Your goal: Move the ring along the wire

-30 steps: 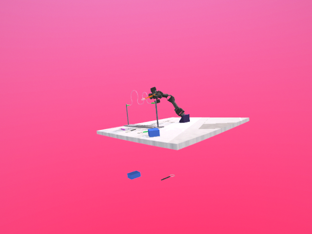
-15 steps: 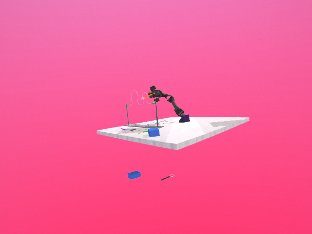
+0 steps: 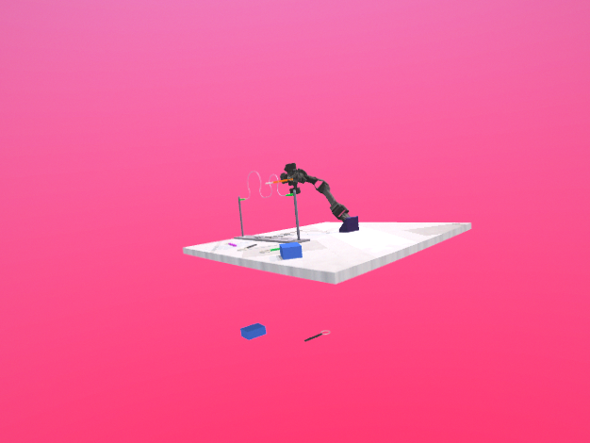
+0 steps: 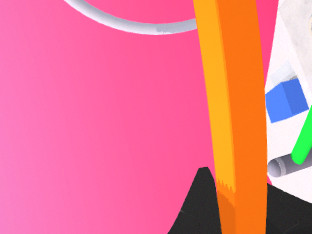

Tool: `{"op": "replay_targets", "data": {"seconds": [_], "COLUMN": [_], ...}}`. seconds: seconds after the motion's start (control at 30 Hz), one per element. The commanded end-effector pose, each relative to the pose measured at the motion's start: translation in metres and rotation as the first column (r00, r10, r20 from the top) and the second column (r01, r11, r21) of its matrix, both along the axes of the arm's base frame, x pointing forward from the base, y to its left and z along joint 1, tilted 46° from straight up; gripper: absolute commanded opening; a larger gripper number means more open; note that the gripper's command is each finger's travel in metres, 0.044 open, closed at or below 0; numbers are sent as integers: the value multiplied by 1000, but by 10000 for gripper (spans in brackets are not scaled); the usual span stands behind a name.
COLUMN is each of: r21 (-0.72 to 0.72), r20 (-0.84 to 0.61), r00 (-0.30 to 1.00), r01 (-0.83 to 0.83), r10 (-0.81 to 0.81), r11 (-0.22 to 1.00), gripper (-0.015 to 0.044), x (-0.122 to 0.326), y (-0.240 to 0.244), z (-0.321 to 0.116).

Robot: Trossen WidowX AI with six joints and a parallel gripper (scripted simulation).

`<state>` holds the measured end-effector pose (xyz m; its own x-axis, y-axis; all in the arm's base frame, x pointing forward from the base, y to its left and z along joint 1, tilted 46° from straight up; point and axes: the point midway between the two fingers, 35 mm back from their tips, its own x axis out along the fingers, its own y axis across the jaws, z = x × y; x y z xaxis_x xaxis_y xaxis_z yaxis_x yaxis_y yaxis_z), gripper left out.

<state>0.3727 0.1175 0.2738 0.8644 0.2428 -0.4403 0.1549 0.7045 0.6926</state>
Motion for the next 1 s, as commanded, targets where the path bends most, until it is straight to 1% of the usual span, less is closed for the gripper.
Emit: {"op": "replay_targets", "data": {"seconds": [0.0,0.23,0.47,0.7,0.97], "r21": [-87,-241,-399,-547,-696], "r20": [-2,-8,-16,-24,-33], "r00": [1000,1000,1000,1000,999], "r01": [-3,-9,-16,-24,-33], "r10": [3,7,11,13,14], "r11": [996,970,917,837,717], "gripper": [-150,-150,-150,-150,-150], "x": [0,0,-1,-2,-2], "y": [-4,-13,-23,-35,-49], "z": [-4,-11,-17,-21,-24]}}
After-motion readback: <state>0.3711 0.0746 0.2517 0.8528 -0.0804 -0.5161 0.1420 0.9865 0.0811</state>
